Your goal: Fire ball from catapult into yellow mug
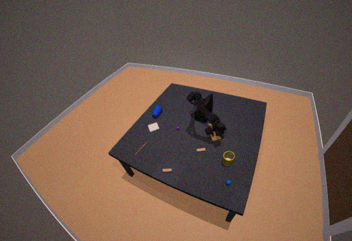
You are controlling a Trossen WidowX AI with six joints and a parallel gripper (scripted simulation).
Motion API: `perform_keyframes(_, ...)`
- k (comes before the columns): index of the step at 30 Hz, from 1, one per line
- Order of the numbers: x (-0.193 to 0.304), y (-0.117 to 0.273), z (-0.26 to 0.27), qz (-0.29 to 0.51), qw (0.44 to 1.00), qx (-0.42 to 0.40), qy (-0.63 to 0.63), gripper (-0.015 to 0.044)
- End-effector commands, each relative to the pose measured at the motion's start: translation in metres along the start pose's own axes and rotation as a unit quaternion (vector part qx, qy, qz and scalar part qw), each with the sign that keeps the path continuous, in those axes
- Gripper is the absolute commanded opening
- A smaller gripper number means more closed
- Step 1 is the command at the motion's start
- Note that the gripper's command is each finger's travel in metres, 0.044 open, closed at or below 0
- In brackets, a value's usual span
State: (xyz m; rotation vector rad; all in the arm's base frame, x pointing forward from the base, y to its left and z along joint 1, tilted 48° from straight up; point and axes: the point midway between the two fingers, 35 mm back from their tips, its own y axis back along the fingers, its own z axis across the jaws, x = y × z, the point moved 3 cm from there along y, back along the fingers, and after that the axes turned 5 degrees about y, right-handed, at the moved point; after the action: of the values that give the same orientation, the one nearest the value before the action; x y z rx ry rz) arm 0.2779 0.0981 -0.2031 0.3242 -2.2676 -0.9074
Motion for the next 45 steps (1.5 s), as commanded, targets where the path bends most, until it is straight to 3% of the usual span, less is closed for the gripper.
perform_keyframes(1,0.0,0.001,0.0,0.0,1.0,0.0,0.0,0.0)
perform_keyframes(4,0.0,0.001,0.0,0.0,1.0,0.0,0.0,0.0)
perform_keyframes(18,0.0,0.001,0.0,0.0,1.0,0.0,0.0,0.0368)
perform_keyframes(21,-0.003,0.024,0.0,-0.002,1.0,-0.001,0.0,0.044)
perform_keyframes(25,-0.002,0.091,0.001,-0.002,1.0,-0.002,0.001,0.044)
perform_keyframes(27,-0.001,0.102,0.001,-0.002,1.0,-0.001,0.001,0.044)
perform_keyframes(29,-0.001,0.102,0.001,-0.002,1.0,-0.001,0.001,0.044)
perform_keyframes(30,-0.004,0.082,0.001,-0.007,1.0,0.002,0.005,0.044)
perform_keyframes(40,0.002,0.094,0.002,0.0,1.0,0.001,0.005,0.044)
perform_keyframes(45,0.002,0.05,0.002,0.0,1.0,0.002,0.005,0.044)
